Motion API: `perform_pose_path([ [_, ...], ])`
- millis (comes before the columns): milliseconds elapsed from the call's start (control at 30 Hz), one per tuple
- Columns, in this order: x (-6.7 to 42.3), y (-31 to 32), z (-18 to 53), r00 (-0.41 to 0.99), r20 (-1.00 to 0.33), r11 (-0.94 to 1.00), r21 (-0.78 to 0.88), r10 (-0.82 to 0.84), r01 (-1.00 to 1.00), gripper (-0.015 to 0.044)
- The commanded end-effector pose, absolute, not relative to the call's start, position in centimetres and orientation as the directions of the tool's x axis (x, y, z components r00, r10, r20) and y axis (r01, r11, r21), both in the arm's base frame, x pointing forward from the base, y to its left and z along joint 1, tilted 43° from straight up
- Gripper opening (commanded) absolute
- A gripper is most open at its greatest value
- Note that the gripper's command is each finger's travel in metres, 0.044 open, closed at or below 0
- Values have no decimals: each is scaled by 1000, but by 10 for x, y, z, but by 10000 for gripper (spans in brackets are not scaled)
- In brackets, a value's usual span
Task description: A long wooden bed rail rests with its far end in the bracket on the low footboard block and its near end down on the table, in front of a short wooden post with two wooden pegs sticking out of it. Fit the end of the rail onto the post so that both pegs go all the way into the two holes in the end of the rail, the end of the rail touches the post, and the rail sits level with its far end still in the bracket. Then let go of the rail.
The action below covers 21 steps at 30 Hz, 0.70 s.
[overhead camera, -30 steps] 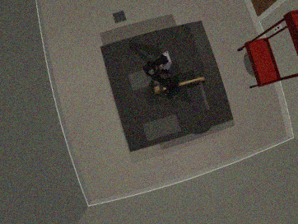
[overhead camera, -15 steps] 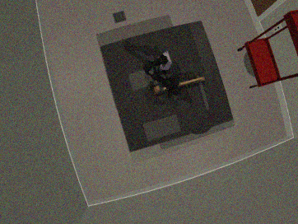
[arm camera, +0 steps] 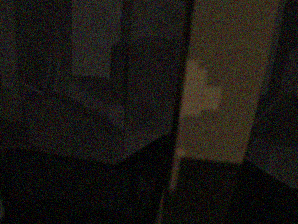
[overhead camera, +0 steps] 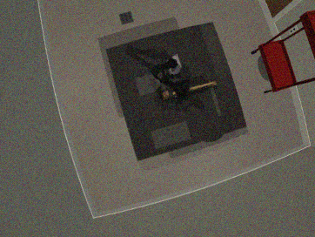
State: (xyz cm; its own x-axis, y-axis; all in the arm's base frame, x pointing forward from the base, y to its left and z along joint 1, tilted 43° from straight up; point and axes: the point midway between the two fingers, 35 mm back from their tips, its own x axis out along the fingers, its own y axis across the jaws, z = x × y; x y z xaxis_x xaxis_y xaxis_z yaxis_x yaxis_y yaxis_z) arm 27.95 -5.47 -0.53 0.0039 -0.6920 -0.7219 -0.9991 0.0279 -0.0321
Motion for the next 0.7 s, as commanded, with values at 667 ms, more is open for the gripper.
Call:
perform_pose_path([
  [667, 281, -52, -6, 14, -730, 22, -39, -683, -999, 0],
])
